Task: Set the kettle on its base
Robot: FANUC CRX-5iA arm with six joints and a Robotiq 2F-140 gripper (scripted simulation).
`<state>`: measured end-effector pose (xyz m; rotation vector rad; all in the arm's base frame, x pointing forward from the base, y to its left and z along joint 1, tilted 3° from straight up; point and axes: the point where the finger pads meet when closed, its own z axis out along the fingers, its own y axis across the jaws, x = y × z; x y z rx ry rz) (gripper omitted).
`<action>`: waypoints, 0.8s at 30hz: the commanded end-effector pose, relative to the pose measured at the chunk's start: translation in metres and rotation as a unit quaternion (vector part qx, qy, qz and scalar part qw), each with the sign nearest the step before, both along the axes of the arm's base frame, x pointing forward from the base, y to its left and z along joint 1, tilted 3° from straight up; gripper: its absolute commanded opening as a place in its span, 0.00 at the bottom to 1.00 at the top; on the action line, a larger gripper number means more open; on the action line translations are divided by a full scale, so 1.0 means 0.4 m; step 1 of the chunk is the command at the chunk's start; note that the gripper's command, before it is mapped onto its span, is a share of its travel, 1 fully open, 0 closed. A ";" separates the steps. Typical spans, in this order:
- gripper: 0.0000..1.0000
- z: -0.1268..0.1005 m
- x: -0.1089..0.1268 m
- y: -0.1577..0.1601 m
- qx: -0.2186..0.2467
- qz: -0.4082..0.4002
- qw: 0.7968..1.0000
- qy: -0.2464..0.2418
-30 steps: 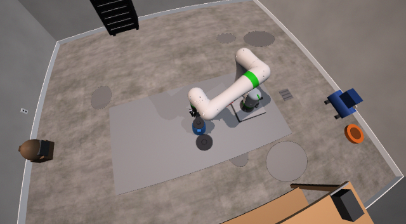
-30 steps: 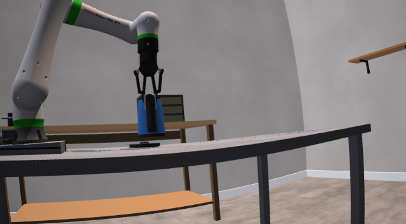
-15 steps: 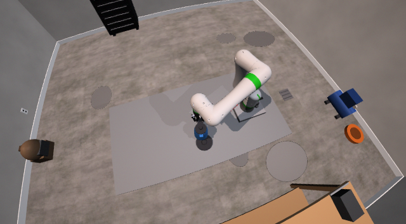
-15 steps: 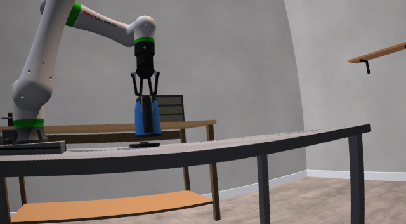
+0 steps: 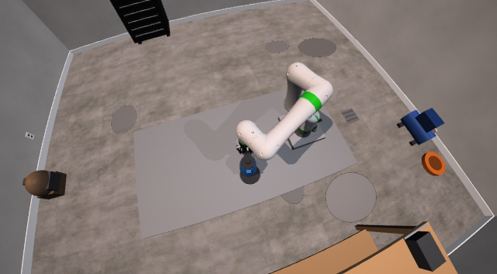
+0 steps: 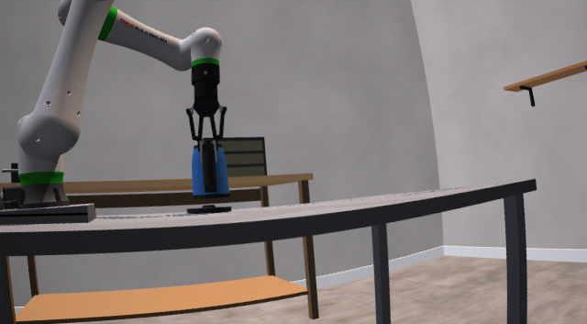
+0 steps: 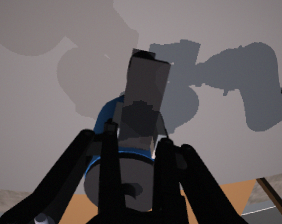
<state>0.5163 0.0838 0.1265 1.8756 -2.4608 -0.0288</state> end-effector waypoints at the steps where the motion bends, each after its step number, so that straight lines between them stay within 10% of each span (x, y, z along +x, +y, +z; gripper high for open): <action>1: 0.00 0.000 0.000 0.012 0.000 0.000 1.000 0.000; 24: 0.00 0.000 -0.003 0.081 0.000 0.000 1.000 0.000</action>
